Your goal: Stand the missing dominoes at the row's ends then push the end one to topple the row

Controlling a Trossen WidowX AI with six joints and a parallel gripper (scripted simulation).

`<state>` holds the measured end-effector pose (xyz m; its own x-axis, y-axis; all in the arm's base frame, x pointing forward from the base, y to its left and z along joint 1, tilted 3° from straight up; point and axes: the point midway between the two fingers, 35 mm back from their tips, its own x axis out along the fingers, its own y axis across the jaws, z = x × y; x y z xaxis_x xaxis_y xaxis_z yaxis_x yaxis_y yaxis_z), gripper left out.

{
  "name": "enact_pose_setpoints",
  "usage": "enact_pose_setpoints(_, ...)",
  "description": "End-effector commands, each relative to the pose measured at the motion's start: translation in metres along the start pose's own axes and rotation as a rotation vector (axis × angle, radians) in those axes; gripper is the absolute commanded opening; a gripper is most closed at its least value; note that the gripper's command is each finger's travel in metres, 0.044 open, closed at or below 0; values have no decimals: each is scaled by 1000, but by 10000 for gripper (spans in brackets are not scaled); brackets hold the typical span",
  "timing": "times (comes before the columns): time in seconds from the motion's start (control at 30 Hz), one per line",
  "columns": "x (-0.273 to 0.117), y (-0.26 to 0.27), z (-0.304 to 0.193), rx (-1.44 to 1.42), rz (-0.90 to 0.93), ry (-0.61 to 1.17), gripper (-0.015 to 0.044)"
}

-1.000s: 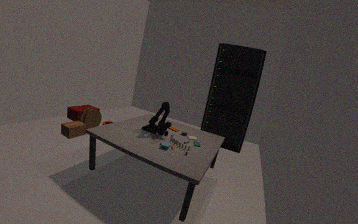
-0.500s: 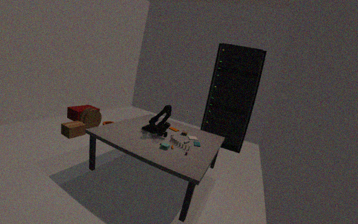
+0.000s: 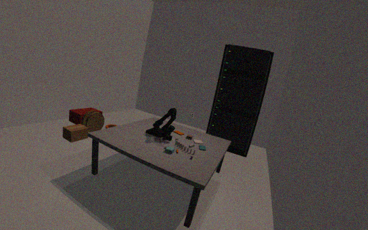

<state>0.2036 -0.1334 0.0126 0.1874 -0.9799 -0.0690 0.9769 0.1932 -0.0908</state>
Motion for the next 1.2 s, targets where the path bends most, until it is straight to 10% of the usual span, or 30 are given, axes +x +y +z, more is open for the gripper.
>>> enact_pose_setpoints(0.0,0,0,0,-3,2,1,343)
enact_pose_setpoints(0.13,0,0,0,-3,2,1,440)
enact_pose_setpoints(0.73,-4,0,49,-3,3,6,440)
enact_pose_setpoints(1.17,66,61,37,-110,162,586,440)
